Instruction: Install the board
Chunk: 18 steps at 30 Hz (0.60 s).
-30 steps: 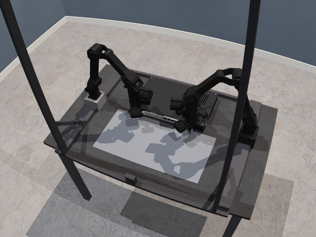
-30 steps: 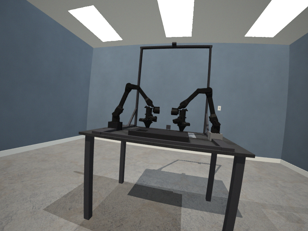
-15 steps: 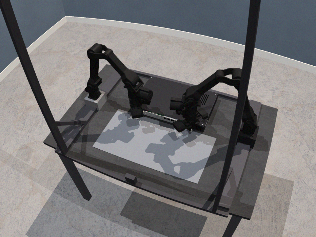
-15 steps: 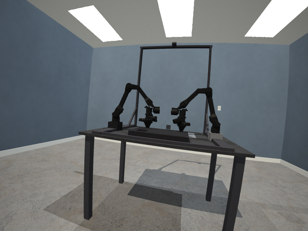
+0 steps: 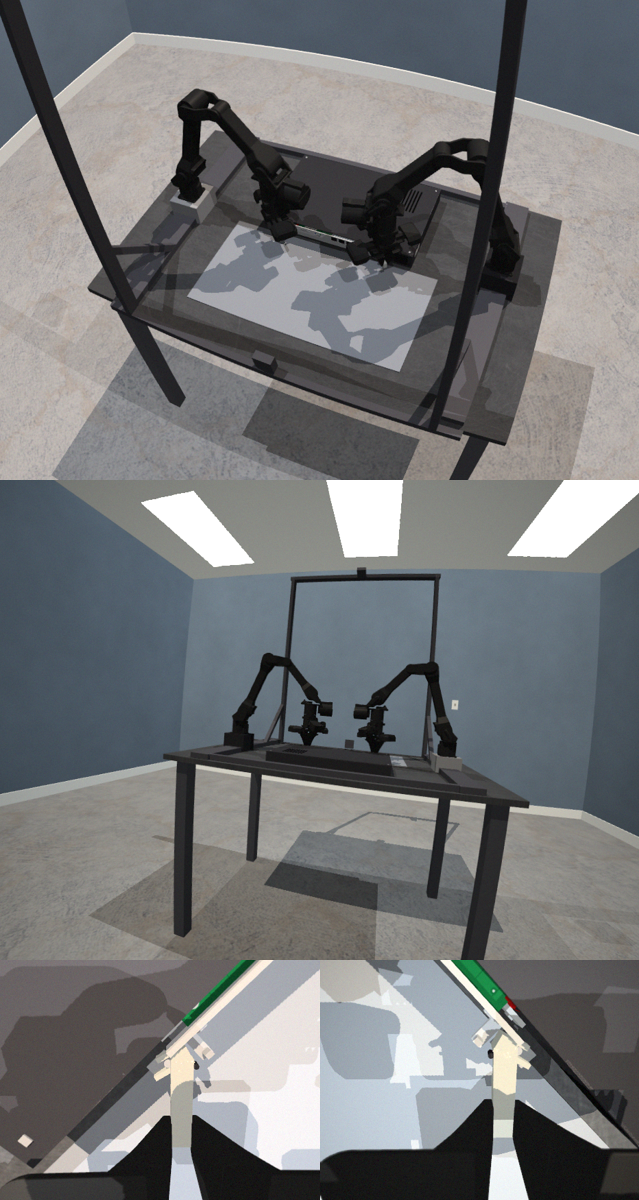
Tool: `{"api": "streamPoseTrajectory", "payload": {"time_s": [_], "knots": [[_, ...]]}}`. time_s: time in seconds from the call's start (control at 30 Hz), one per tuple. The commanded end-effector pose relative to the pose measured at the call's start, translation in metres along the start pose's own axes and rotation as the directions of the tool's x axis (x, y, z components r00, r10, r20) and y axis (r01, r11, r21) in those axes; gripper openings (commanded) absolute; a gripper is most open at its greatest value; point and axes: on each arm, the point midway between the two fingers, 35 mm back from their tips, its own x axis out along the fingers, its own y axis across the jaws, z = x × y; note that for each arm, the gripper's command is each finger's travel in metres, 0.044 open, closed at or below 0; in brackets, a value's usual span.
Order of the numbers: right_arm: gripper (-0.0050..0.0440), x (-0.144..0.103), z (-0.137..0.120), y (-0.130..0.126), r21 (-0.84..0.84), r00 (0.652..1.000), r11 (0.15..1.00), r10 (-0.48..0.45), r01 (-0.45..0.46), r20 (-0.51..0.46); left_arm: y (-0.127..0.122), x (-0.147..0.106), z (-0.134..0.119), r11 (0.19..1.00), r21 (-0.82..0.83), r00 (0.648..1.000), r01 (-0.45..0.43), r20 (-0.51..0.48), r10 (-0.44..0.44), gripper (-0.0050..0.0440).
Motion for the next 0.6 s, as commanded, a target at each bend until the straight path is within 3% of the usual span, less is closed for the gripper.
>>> {"api": "streamPoseTrajectory", "payload": {"time_s": [0.0, 0.43, 0.57], "knots": [[0.0010, -0.0052, 0.0021, 0.0076, 0.074, 1.000, 0.997, 0.011, -0.012, 0.009, -0.0069, -0.0062, 0.0041, 0.998, -0.055, 1.000, 0.016, 0.014, -0.015, 0.0007], [0.0010, -0.0053, 0.0053, 0.0141, 0.302, 1.000, 0.953, 0.010, -0.012, 0.007, -0.0072, -0.0075, 0.0049, 0.998, -0.057, 1.000, 0.020, 0.017, -0.019, 0.0007], [0.0010, -0.0053, 0.0062, 0.0153, 0.337, 1.000, 0.941, 0.010, -0.012, 0.007, -0.0107, -0.0061, 0.0049, 0.987, -0.162, 1.000, 0.019, 0.011, -0.017, 0.0007]]}}
